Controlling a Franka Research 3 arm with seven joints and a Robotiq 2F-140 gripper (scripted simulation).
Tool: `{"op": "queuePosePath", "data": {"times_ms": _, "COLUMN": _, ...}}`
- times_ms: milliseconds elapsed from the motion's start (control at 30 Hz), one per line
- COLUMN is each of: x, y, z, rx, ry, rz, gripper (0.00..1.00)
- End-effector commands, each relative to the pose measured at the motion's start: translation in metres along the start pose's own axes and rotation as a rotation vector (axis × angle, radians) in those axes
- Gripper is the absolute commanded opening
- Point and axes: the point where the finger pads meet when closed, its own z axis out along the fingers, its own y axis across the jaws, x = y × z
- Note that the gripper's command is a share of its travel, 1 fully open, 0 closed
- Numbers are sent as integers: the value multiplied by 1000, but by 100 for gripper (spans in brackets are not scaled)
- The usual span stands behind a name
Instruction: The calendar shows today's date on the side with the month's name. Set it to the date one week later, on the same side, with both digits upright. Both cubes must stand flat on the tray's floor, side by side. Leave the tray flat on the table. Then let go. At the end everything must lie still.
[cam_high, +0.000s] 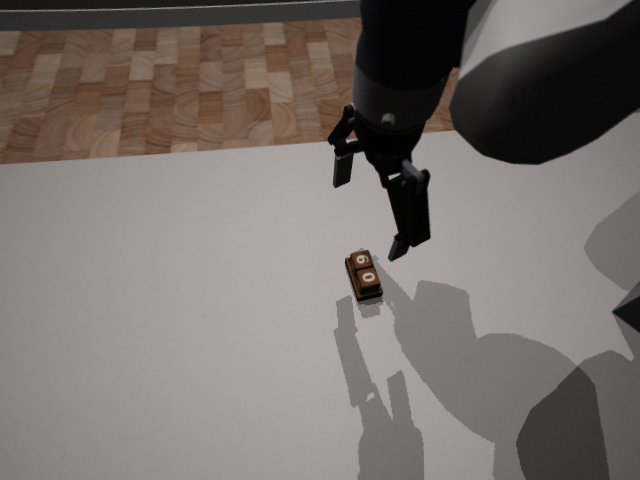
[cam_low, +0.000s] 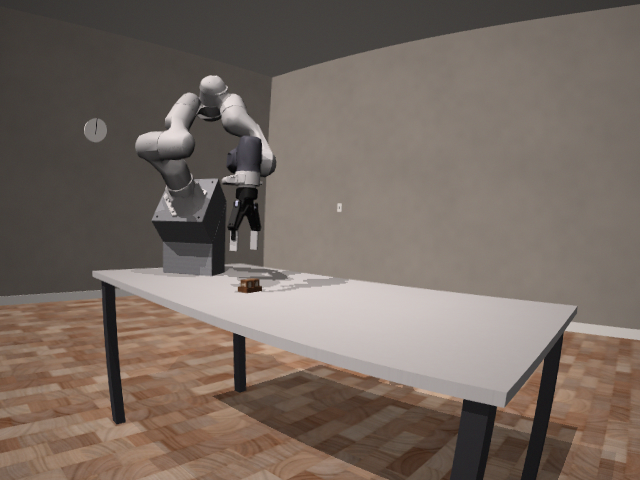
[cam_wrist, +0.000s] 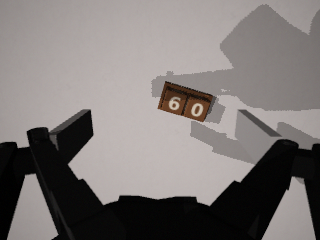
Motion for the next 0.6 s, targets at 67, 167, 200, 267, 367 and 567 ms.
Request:
{"op": "queuePosePath", "data": {"times_ms": 67, "x": 1, "y": 5, "z": 1, "rx": 3, "ry": 15, "rz": 174, "gripper": 100}}
{"op": "queuePosePath", "data": {"times_ms": 167, "x": 1, "y": 5, "z": 2, "rx": 4, "ry": 15, "rz": 254, "gripper": 100}}
{"op": "queuePosePath", "data": {"times_ms": 200, "x": 1, "y": 5, "z": 2, "rx": 4, "ry": 15, "rz": 269, "gripper": 100}}
{"op": "queuePosePath", "data": {"times_ms": 267, "x": 1, "y": 5, "z": 2, "rx": 4, "ry": 15, "rz": 305, "gripper": 100}}
{"op": "queuePosePath", "data": {"times_ms": 367, "x": 1, "y": 5, "z": 3, "rx": 4, "ry": 15, "rz": 356, "gripper": 100}}
{"op": "queuePosePath", "data": {"times_ms": 567, "x": 1, "y": 5, "z": 4, "rx": 4, "ry": 14, "rz": 456, "gripper": 100}}
